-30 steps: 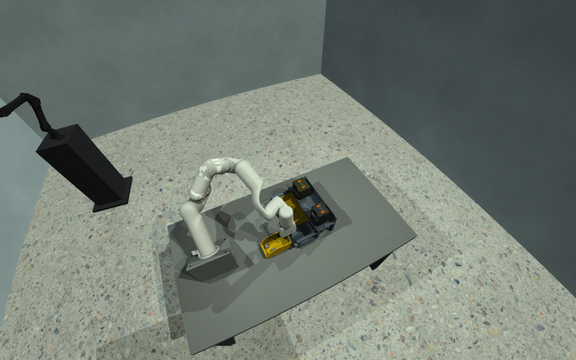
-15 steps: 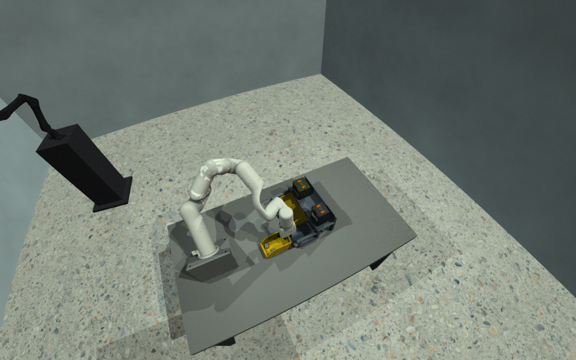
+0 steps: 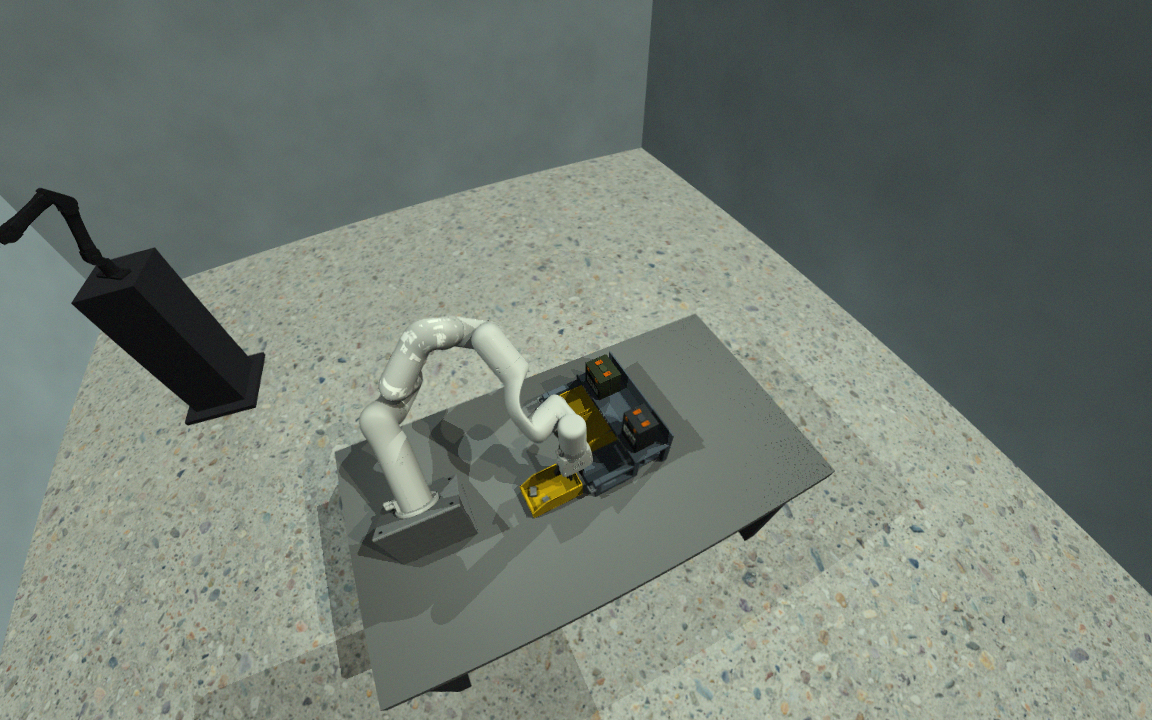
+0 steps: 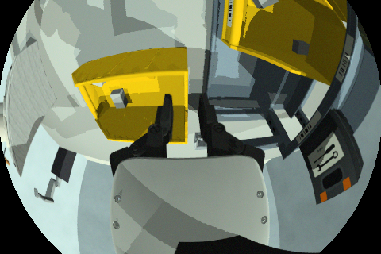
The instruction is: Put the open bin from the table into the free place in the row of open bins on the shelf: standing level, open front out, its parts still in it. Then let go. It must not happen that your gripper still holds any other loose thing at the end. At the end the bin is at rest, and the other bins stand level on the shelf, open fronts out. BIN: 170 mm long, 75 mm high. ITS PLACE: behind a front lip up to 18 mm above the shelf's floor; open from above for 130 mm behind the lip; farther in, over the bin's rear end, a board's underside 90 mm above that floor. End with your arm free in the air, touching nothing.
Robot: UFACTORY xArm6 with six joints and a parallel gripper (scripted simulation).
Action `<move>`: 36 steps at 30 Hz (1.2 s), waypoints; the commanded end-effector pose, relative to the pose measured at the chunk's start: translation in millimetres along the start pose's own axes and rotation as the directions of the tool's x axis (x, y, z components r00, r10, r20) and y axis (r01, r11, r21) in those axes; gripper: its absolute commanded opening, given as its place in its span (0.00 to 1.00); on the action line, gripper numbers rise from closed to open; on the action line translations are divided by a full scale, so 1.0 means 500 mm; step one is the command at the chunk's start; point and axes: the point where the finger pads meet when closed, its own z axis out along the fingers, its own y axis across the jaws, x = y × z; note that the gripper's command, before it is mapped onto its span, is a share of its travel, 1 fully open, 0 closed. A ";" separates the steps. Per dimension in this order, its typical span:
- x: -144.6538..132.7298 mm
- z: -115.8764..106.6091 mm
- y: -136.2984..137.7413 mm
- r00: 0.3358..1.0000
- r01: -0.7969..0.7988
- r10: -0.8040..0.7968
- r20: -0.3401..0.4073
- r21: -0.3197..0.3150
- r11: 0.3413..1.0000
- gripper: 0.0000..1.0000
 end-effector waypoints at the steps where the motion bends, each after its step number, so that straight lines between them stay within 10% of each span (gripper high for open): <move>1: 0.000 -0.001 0.002 1.000 0.001 -0.001 0.001 -0.003 1.000 0.33; 11: 0.000 -0.001 0.002 1.000 0.001 -0.001 0.001 -0.003 1.000 0.33; 12: 0.000 -0.001 0.002 1.000 0.001 -0.001 0.001 -0.003 1.000 0.00; 36: 0.000 -0.001 0.003 1.000 0.001 -0.001 0.001 -0.003 1.000 0.00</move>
